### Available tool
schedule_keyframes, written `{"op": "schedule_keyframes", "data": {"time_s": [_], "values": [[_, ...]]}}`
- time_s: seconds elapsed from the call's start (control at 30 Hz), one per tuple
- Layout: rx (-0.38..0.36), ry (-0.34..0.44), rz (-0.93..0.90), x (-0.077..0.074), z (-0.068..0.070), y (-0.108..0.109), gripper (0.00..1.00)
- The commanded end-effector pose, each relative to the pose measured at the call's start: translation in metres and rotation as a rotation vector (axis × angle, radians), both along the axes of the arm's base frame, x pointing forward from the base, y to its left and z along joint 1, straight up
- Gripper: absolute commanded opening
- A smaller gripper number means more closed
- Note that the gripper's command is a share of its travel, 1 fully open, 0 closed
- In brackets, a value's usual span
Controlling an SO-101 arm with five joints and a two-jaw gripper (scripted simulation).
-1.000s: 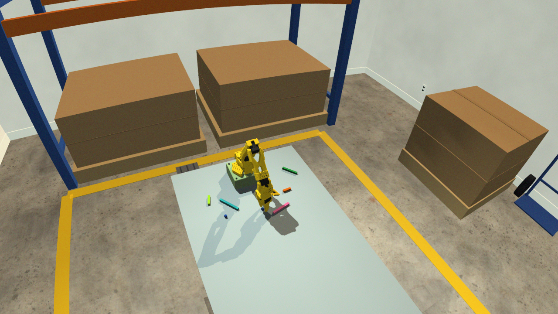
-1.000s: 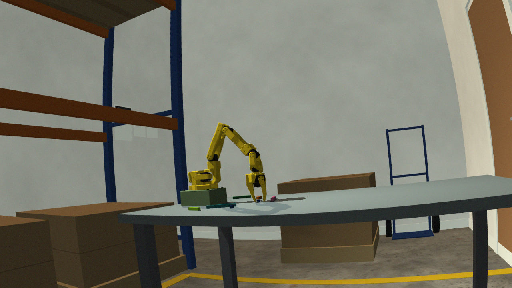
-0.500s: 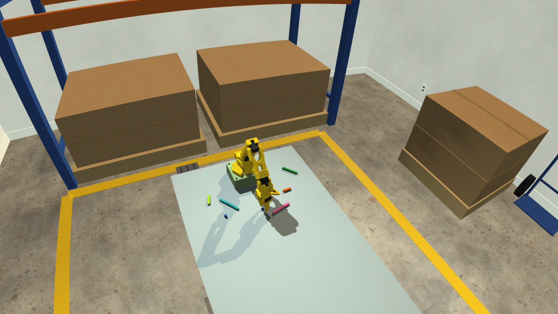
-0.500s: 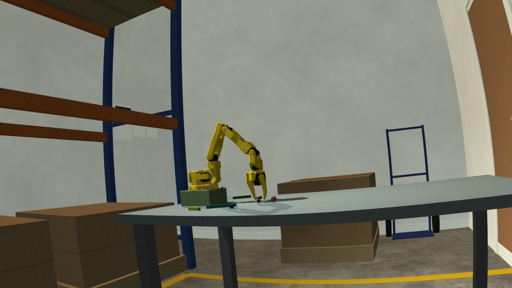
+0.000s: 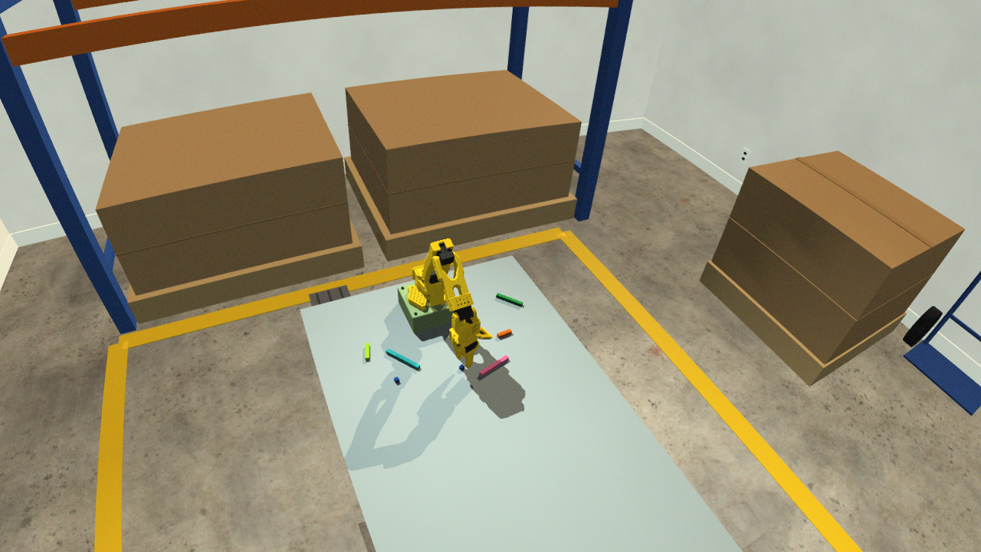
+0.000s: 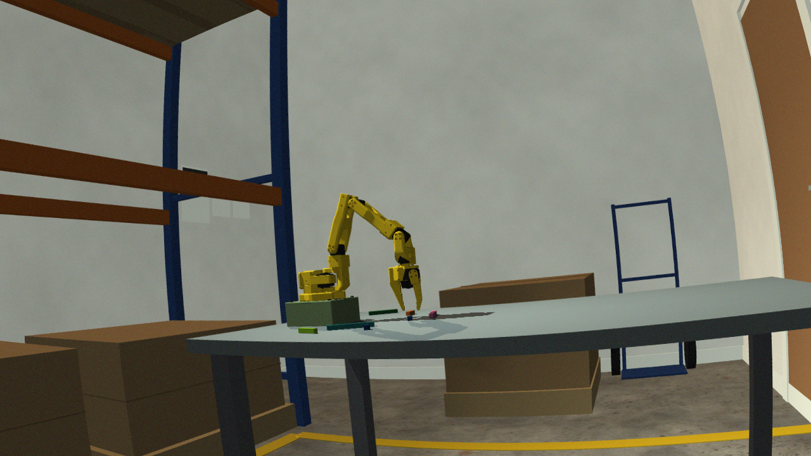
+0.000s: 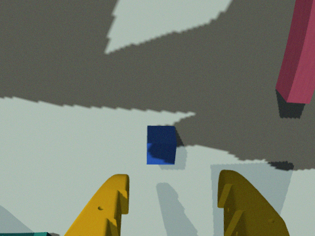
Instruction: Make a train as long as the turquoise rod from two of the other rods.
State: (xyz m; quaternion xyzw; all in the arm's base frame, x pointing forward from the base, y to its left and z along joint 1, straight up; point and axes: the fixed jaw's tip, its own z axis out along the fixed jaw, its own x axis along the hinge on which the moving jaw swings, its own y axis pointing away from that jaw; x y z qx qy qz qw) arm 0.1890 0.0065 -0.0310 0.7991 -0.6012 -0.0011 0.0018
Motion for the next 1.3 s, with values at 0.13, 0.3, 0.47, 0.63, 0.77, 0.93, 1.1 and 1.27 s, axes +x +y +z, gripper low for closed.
{"op": "schedule_keyframes", "data": {"time_s": [0.13,0.3,0.47,0.63,0.77,0.93,1.1,1.27], "values": [[0.001,-0.001,0.001,-0.001,0.003,0.0,0.17],[0.001,-0.001,0.001,-0.001,0.005,0.0,0.17],[0.001,-0.001,0.001,0.0,0.011,0.0,0.17],[0.001,-0.001,0.001,0.0,0.016,0.0,0.17],[0.001,-0.001,0.001,0.0,0.023,0.0,0.17],[0.001,-0.001,0.001,0.0,0.03,0.0,0.17],[0.001,-0.001,0.001,0.0,0.033,0.0,0.17],[0.001,-0.001,0.001,0.0,0.033,0.0,0.17]]}}
